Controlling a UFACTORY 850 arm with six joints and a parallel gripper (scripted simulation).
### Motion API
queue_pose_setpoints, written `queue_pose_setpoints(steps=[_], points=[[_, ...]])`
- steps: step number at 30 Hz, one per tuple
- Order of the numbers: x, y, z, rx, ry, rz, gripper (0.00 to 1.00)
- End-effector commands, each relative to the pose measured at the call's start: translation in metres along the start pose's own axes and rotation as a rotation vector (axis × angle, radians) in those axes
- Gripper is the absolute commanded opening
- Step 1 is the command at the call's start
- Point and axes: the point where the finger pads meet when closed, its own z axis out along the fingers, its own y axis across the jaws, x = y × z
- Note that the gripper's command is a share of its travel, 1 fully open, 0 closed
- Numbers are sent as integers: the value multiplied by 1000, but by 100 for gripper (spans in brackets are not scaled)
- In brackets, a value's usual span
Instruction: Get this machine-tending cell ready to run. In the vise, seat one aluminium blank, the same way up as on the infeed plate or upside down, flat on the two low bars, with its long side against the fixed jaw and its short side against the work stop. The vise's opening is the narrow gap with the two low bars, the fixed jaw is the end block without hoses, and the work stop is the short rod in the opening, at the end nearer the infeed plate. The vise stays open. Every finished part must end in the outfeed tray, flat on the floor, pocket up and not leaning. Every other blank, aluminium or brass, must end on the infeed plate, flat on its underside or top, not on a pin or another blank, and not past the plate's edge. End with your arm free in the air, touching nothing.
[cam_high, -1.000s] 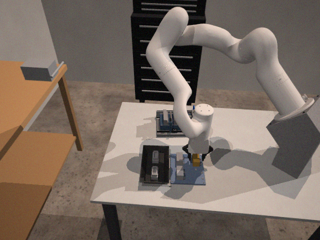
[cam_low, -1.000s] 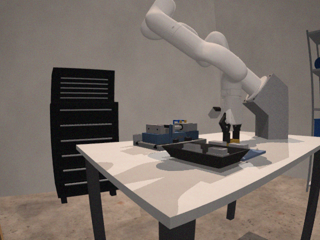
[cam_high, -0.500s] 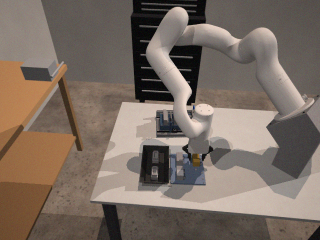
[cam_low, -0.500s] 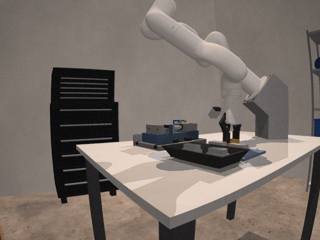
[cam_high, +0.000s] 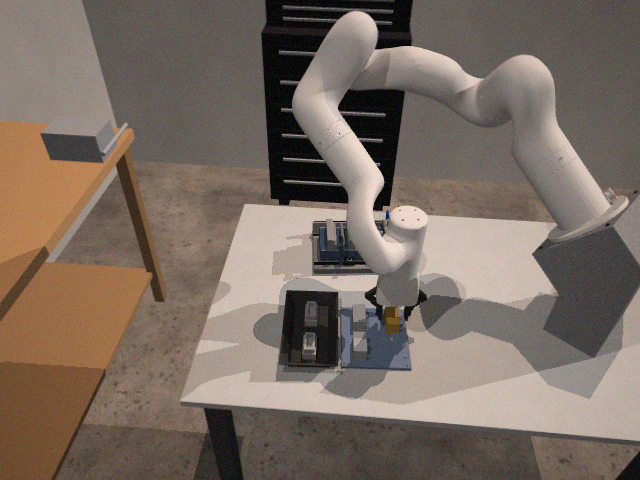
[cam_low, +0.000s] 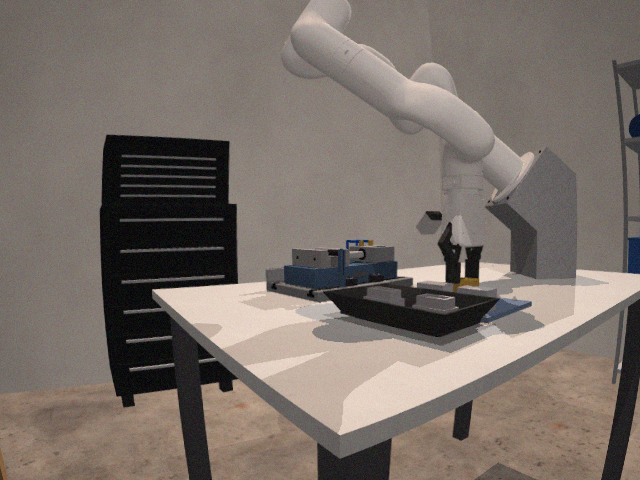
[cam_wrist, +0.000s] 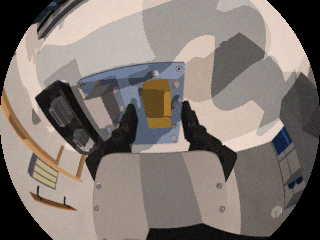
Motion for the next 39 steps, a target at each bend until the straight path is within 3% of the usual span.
queue_pose_setpoints(steps=[1,6,20,22,31,39], points=[[0,0,-9,1,-1,0,69],[0,0,-22,1,-1,0,69],[0,0,-104,1,-1,0,69],[0,0,-104,1,-1,0,69],[0,0,-138,1,-1,0,69],[0,0,-145,1,-1,0,69]])
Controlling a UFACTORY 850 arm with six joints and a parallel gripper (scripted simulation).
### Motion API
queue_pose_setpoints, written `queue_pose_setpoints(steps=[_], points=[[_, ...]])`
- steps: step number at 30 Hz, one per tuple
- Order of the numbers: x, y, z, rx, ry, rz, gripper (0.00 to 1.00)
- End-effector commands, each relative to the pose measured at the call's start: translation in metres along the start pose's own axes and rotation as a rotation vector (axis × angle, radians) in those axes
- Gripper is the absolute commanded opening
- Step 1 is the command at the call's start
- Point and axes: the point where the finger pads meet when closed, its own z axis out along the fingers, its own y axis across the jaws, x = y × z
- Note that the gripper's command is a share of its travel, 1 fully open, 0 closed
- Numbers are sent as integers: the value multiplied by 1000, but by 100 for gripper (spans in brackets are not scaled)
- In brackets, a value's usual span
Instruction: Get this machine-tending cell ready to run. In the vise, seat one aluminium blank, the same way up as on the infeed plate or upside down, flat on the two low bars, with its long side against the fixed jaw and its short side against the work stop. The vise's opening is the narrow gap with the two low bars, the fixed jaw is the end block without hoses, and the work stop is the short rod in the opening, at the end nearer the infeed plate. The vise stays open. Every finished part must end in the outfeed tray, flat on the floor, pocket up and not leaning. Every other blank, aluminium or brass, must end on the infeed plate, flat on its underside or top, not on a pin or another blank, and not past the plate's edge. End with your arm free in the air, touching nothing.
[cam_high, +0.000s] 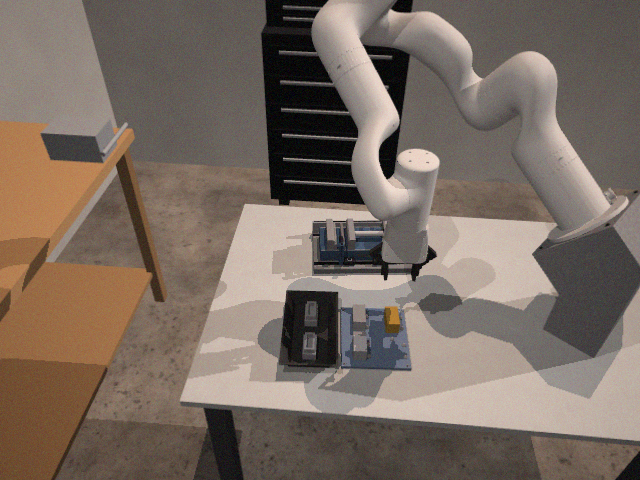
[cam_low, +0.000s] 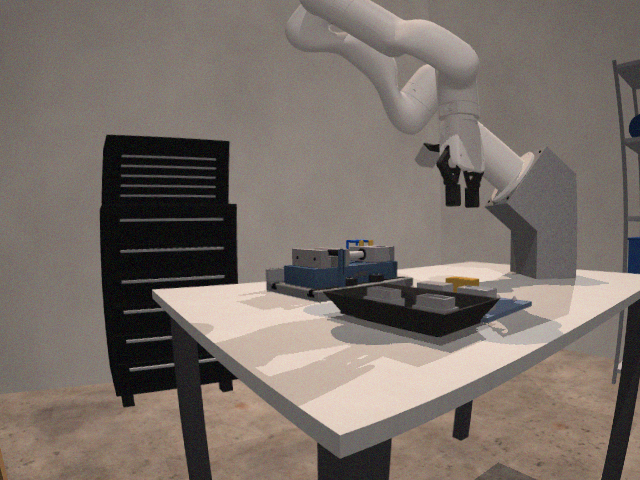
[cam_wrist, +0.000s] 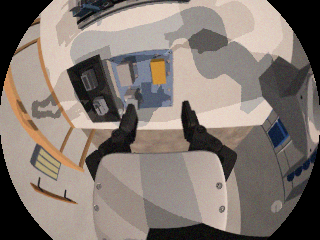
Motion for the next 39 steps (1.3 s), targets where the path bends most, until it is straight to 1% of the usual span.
queue_pose_setpoints(steps=[1,3,4,37,39], points=[[0,0,-1,1,-1,0,69],[0,0,-1,1,-1,0,69],[0,0,-1,1,-1,0,0],[0,0,-1,1,-1,0,0],[-7,-7,-1,1,0,0,0]])
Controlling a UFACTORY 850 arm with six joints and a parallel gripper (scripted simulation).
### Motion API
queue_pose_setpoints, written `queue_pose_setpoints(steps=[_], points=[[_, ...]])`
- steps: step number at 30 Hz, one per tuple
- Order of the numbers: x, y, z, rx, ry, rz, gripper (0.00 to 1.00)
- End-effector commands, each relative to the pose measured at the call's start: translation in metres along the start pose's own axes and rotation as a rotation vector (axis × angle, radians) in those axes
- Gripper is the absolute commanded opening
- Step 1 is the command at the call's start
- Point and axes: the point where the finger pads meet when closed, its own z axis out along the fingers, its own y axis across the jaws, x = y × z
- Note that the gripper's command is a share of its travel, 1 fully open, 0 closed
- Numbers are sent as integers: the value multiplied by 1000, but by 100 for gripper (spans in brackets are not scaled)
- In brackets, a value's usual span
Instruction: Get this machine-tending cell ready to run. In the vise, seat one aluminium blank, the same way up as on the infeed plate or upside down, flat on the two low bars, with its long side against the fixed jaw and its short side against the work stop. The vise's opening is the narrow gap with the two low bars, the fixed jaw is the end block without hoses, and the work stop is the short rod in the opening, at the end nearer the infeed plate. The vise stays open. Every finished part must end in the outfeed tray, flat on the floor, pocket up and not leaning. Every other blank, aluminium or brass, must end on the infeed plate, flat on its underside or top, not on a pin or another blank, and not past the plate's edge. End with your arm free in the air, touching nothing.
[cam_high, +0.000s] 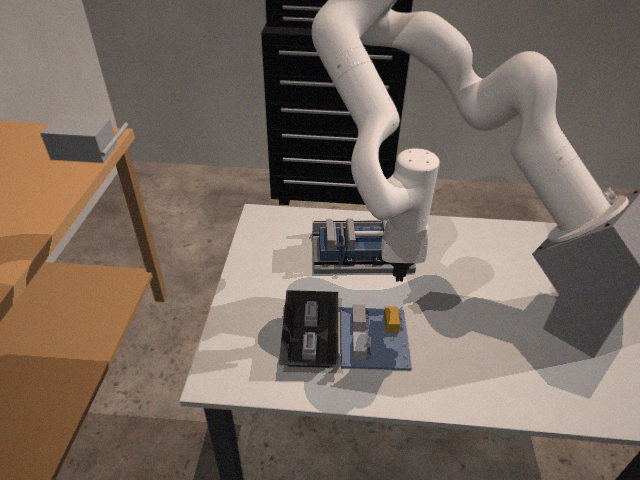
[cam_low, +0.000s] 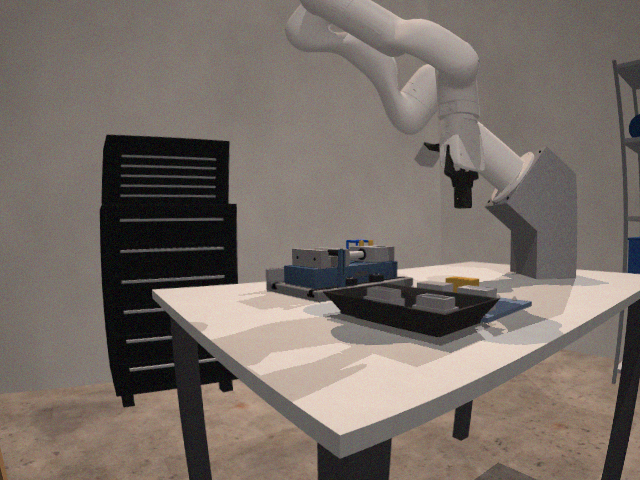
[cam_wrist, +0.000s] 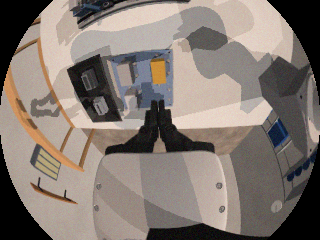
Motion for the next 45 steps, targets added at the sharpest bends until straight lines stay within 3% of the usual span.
queue_pose_setpoints(steps=[1,10,14,15,45], points=[[-18,-19,0,2,1,1,0],[-84,-83,0,0,-3,1,0],[-86,-85,-1,0,-3,1,0],[-86,-85,-1,0,-3,1,69],[-86,-85,-1,0,-3,1,69]])
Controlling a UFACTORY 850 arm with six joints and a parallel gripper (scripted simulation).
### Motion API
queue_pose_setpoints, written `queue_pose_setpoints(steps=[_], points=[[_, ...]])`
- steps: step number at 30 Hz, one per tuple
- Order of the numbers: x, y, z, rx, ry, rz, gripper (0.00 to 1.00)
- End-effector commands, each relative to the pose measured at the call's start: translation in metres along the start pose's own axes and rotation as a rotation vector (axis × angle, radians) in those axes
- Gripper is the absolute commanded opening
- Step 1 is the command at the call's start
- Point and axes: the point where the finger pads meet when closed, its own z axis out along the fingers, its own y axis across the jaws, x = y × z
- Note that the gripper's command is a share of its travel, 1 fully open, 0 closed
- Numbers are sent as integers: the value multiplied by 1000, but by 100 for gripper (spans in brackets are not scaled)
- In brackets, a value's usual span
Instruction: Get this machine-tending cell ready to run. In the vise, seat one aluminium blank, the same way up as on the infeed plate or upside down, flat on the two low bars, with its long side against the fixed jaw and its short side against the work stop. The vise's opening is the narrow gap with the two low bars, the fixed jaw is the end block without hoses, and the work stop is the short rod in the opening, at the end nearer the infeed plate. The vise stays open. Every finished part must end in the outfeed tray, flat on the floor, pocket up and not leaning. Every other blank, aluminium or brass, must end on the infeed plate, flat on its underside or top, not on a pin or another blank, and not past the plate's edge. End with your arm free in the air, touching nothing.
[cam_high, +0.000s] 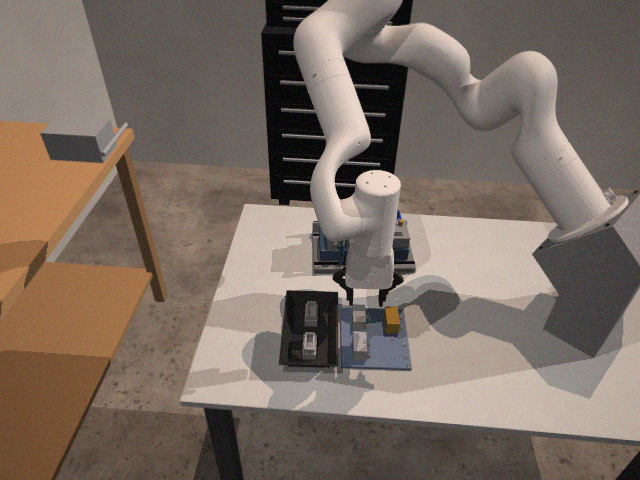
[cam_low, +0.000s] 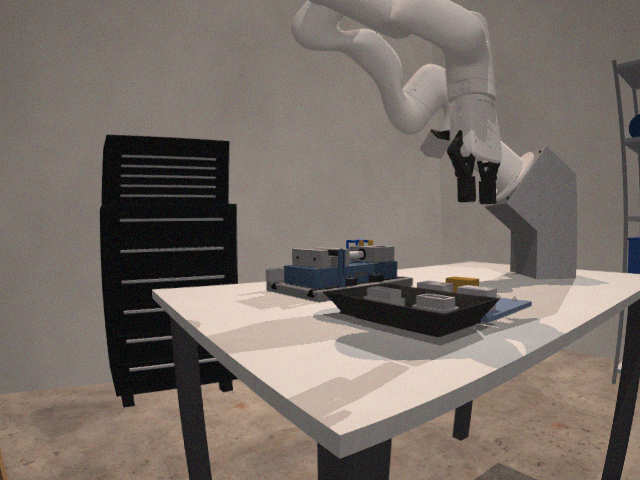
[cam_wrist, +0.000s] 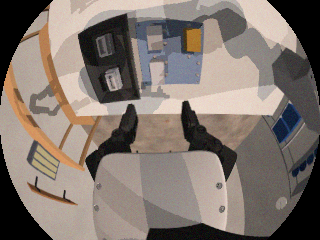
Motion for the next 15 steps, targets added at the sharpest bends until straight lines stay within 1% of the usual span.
queue_pose_setpoints(steps=[1,9,15], points=[[0,-1,-1,1,-1,0,69],[0,-1,1,1,0,0,69],[0,-1,7,2,1,0,69]])
